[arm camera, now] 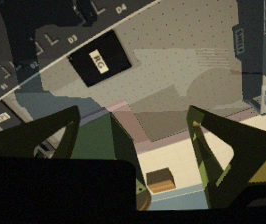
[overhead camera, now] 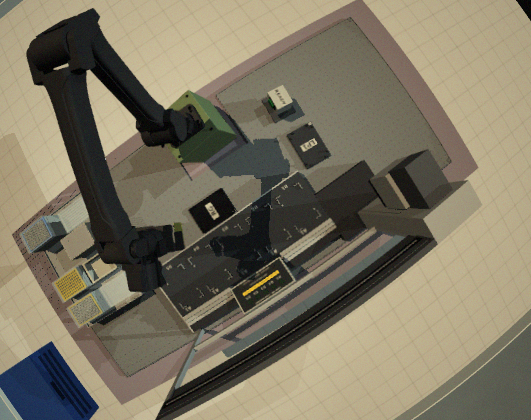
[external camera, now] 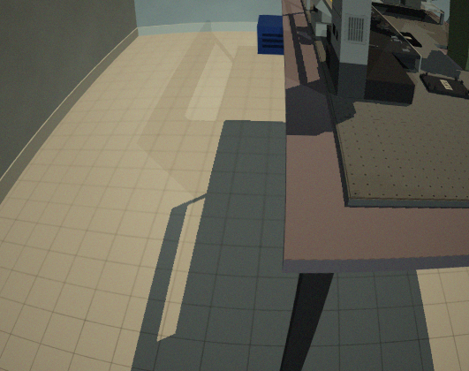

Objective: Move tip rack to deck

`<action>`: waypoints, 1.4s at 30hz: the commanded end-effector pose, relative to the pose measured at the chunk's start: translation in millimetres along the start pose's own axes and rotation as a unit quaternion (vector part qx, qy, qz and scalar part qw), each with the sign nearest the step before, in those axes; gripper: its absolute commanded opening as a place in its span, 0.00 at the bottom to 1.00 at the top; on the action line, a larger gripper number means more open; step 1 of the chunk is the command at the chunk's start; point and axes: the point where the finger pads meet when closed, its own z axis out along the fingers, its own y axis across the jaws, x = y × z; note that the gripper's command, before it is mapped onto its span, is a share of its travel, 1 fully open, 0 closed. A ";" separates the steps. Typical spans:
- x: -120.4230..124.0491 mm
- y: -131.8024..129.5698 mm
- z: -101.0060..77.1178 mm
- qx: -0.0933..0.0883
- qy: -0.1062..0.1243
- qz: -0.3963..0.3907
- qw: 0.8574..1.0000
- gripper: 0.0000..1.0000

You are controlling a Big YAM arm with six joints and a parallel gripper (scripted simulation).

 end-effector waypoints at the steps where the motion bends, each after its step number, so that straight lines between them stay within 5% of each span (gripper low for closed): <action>1: -33.5 -20.8 -19.2 0.001 -0.034 0.048 0.998 1.00; 25: -80.0 -112.1 -18.8 0.002 -0.030 0.244 0.969 1.00; 42: -112.7 -177.7 -18.8 0.001 -0.023 0.385 0.923 1.00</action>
